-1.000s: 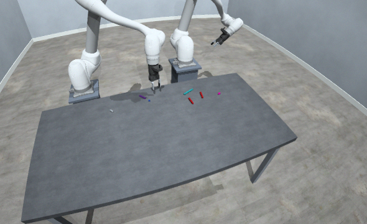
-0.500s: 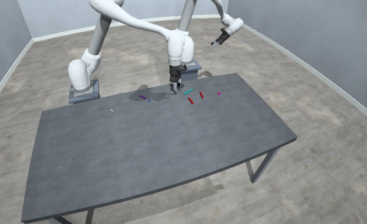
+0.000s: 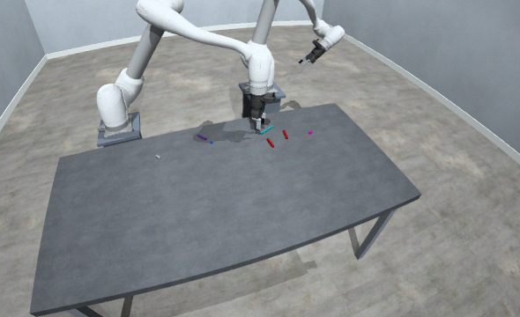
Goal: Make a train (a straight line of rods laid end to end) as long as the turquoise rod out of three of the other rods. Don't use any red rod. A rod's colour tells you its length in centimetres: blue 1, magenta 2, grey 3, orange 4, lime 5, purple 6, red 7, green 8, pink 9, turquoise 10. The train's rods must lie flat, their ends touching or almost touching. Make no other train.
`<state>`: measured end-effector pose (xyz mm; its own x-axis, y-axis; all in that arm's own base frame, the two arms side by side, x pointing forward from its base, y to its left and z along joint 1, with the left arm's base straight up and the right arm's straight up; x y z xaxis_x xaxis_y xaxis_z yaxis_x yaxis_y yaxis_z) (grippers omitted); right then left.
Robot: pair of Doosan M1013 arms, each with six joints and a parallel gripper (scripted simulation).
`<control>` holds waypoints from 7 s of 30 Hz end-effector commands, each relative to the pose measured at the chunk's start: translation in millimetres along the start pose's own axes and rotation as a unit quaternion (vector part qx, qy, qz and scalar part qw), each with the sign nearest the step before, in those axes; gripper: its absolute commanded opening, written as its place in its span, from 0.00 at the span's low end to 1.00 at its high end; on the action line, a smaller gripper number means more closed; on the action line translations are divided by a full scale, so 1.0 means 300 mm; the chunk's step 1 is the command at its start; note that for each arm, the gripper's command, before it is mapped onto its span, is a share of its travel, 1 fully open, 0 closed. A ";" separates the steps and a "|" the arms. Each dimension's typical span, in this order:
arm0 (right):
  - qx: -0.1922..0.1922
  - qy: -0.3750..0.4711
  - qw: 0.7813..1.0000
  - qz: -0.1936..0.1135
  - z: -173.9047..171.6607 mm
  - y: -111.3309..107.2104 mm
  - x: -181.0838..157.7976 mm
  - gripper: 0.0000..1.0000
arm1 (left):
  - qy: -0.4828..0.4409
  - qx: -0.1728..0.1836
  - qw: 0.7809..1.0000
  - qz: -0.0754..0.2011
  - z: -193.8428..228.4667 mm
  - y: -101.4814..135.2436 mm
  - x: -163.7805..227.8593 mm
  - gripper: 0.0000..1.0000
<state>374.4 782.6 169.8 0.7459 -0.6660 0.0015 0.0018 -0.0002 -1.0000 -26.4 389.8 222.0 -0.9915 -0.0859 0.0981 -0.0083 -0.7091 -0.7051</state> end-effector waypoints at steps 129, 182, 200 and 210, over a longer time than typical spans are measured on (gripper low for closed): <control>0.001 -0.709 0.705 0.002 0.477 -0.006 -0.058 1.00 | -0.001 -0.001 1.000 0.000 0.006 0.005 0.009 1.00; 0.001 -0.709 0.705 0.002 0.477 -0.006 -0.058 1.00 | -0.001 -0.001 1.000 0.000 0.006 0.005 0.009 1.00; 0.001 -0.709 0.705 0.002 0.477 -0.006 -0.058 1.00 | -0.001 -0.001 1.000 0.000 0.006 0.005 0.009 1.00; 0.003 -0.656 0.755 0.001 0.449 -0.021 0.008 1.00 | -0.001 -0.001 1.000 0.000 0.006 0.005 0.009 1.00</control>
<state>457.8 892.5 170.8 0.7089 0.7053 -0.0012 0.0003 -0.0020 -1.0000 -26.4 389.8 222.0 -0.9915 -0.0859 0.0981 -0.0083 -0.7091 -0.7051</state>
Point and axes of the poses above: on each arm, the point where the finger pads meet when closed, its own y axis out along the fingers, its own x axis across the jaws, z = x × y, the point moved 9 cm from there along -y, back along the fingers, and after that the axes turned 5 degrees about -y, right-handed, at the moved point
